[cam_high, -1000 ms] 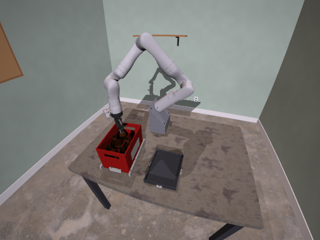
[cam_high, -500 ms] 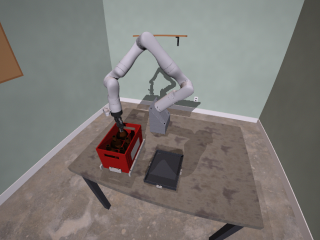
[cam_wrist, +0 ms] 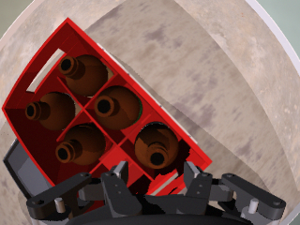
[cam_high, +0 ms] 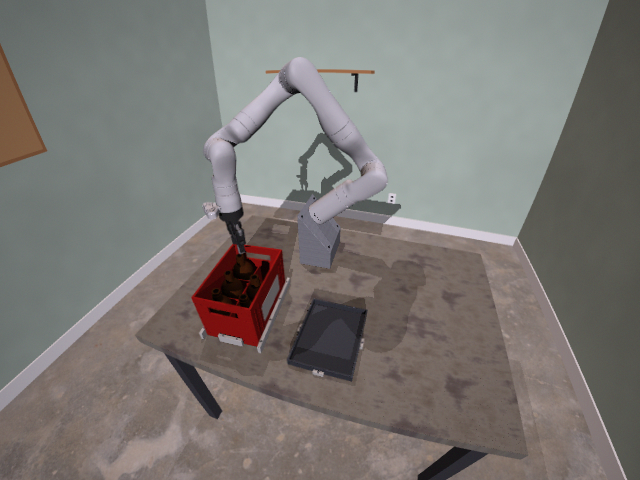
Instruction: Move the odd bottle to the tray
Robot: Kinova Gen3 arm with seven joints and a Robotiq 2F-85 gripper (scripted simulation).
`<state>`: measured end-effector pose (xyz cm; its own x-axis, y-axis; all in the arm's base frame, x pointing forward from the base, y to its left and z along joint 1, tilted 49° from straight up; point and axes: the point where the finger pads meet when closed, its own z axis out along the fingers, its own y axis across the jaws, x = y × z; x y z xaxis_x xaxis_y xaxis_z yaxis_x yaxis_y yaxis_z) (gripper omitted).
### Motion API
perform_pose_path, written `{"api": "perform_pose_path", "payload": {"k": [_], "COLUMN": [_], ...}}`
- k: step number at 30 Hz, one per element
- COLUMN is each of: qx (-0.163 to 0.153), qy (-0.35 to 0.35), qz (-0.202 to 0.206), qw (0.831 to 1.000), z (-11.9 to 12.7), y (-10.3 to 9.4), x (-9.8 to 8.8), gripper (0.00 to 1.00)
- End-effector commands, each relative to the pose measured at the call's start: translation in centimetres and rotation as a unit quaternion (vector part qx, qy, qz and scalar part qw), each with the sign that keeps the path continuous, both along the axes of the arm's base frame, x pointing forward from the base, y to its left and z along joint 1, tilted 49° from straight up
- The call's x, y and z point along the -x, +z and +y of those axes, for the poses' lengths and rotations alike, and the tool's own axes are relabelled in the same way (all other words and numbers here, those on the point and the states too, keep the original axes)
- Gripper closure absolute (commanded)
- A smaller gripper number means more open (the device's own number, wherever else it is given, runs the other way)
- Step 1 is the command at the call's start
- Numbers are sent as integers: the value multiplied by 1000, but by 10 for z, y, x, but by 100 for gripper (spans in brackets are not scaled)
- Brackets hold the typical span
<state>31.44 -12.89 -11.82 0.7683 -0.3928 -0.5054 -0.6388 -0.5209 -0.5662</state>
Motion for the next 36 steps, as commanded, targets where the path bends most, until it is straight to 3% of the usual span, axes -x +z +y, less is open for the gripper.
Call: {"api": "perform_pose_path", "payload": {"k": [1, 10, 21, 22, 36], "qx": [6, 6, 6, 6, 6], "qy": [-4, -4, -4, -4, -4], "qz": [-2, -2, -2, -2, -2], "qw": [1000, 1000, 1000, 1000, 1000], "z": [-8, -25, -29, -29, -29], "y": [3, 17, 21, 21, 21], "x": [-2, -3, -3, -3, -3], "gripper": [36, 36, 36, 100, 100]}}
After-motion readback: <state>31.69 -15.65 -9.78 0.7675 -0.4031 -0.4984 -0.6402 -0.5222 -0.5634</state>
